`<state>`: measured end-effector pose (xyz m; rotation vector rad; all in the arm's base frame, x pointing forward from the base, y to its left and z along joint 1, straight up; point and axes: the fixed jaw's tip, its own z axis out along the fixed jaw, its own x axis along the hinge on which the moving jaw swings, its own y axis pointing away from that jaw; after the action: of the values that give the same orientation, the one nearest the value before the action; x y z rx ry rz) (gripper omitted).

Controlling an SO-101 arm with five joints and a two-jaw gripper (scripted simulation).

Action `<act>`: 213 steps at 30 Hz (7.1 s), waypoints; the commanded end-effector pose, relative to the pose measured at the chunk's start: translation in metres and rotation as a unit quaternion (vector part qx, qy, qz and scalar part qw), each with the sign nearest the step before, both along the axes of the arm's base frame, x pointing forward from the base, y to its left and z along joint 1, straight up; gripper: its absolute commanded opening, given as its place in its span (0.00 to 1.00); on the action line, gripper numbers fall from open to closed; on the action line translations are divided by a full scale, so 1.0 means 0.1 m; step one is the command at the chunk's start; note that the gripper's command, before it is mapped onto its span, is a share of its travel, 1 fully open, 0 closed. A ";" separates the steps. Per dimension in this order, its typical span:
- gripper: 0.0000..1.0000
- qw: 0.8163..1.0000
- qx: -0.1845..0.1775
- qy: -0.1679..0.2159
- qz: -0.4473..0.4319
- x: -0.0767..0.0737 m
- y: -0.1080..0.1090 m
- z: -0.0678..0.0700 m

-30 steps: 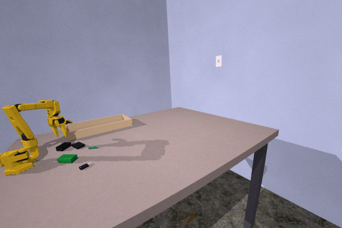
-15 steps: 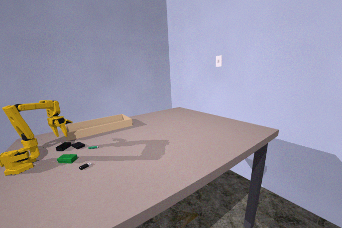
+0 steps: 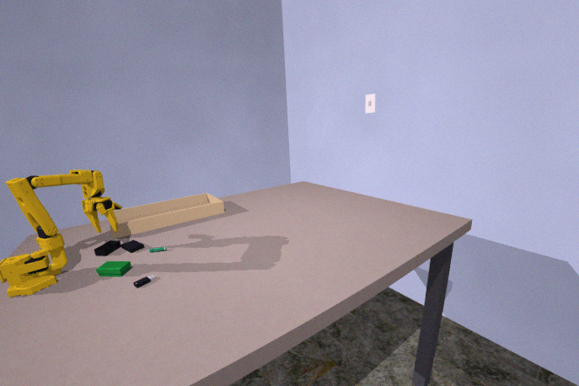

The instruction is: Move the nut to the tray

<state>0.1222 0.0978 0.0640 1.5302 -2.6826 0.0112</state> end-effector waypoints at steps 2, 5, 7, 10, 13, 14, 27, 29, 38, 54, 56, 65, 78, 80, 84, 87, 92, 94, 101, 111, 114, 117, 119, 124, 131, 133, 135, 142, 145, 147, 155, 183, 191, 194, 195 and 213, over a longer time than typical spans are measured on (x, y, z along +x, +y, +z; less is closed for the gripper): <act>0.29 0.998 0.018 -0.020 0.061 0.13 0.00 0.06; 0.29 0.994 0.019 -0.020 0.107 0.18 -0.03 0.06; 0.29 0.990 0.019 -0.019 0.140 0.22 -0.05 0.06; 0.29 0.981 0.020 -0.018 0.190 0.27 -0.09 0.06; 0.29 0.978 0.020 -0.018 0.207 0.29 -0.11 0.06; 0.29 0.974 0.021 -0.017 0.224 0.31 -0.12 0.06; 0.29 0.917 0.023 -0.013 0.397 0.50 -0.29 0.06; 0.29 0.917 0.023 -0.013 0.397 0.50 -0.29 0.06; 0.29 0.895 0.024 -0.012 0.444 0.55 -0.34 0.05; 0.29 0.893 0.024 -0.012 0.449 0.56 -0.34 0.05; 0.29 0.893 0.024 -0.012 0.449 0.56 -0.34 0.05; 0.29 0.893 0.024 -0.012 0.449 0.56 -0.34 0.05; 0.29 0.893 0.024 -0.012 0.449 0.57 -0.36 0.08; 0.29 0.893 0.024 -0.012 0.449 0.57 -0.36 0.08; 0.29 0.893 0.024 -0.012 0.449 0.57 -0.36 0.08; 0.29 0.893 0.024 -0.012 0.449 0.57 -0.36 0.08; 0.29 0.893 0.024 -0.012 0.449 0.57 -0.36 0.08; 0.29 0.893 0.024 -0.012 0.449 0.57 -0.36 0.08; 0.29 0.893 0.024 -0.012 0.449 0.57 -0.36 0.08; 0.29 0.893 0.024 -0.012 0.449 0.58 -0.35 -0.02; 0.29 0.893 0.024 -0.012 0.449 0.59 -0.35 -0.04; 0.29 0.893 0.024 -0.012 0.449 0.59 -0.35 -0.11; 0.29 0.893 0.024 -0.012 0.449 0.59 -0.35 -0.15; 0.29 0.893 0.024 -0.012 0.449 0.59 -0.35 -0.28; 0.29 0.893 0.024 -0.012 0.449 0.59 -0.35 -0.38; 0.29 0.893 0.024 -0.012 0.449 0.58 -0.35 -0.42; 0.29 0.893 0.024 -0.012 0.449 0.58 -0.35 -0.45; 0.29 0.893 0.024 -0.012 0.449 0.57 -0.36 -0.50; 0.29 0.893 0.024 -0.012 0.449 0.57 -0.36 -0.50; 0.29 0.893 0.024 -0.012 0.449 0.57 -0.36 -0.50; 0.29 0.893 0.024 -0.012 0.449 0.57 -0.36 -0.50; 0.29 0.893 0.024 -0.012 0.449 0.55 -0.36 -0.55; 0.29 0.893 0.024 -0.012 0.449 0.55 -0.36 -0.55; 0.29 0.893 0.024 -0.012 0.449 0.55 -0.36 -0.55; 0.29 0.893 0.024 -0.012 0.449 0.55 -0.36 -0.55; 0.26 0.893 0.024 -0.012 0.449 0.55 -0.36 -0.55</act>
<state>0.1741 0.0626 0.0075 2.6001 -1.7312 -0.0177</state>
